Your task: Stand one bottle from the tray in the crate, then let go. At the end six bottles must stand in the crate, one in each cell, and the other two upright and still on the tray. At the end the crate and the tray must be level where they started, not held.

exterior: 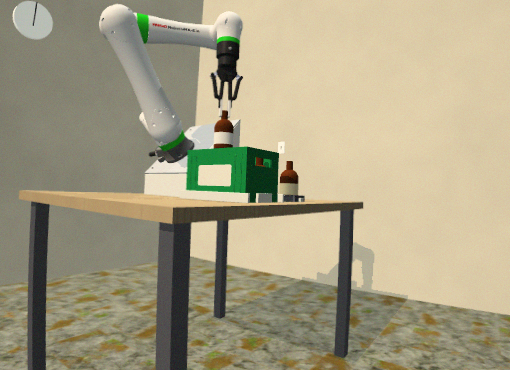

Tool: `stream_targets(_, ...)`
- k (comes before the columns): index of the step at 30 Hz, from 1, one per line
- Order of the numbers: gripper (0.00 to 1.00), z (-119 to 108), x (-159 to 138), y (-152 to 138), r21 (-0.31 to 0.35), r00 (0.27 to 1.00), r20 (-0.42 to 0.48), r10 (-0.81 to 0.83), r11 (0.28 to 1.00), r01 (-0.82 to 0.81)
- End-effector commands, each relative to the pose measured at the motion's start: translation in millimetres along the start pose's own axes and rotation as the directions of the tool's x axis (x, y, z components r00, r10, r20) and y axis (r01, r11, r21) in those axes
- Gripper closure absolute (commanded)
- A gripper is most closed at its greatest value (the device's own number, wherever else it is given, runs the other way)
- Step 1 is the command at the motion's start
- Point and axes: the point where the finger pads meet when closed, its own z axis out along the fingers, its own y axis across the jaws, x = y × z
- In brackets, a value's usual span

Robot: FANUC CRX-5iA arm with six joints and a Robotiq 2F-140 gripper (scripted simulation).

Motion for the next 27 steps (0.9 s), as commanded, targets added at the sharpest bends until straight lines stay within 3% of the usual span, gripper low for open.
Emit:
stream_targets(1, 1.0, 0, 0, 0, 0.0, 1.0, 0.0, 0.0, 1.0, 0.0)
stream_targets(27, 1.0, 10, 0, 0, 0.0, 1.0, 0.0, 0.0, 1.0, 0.0)
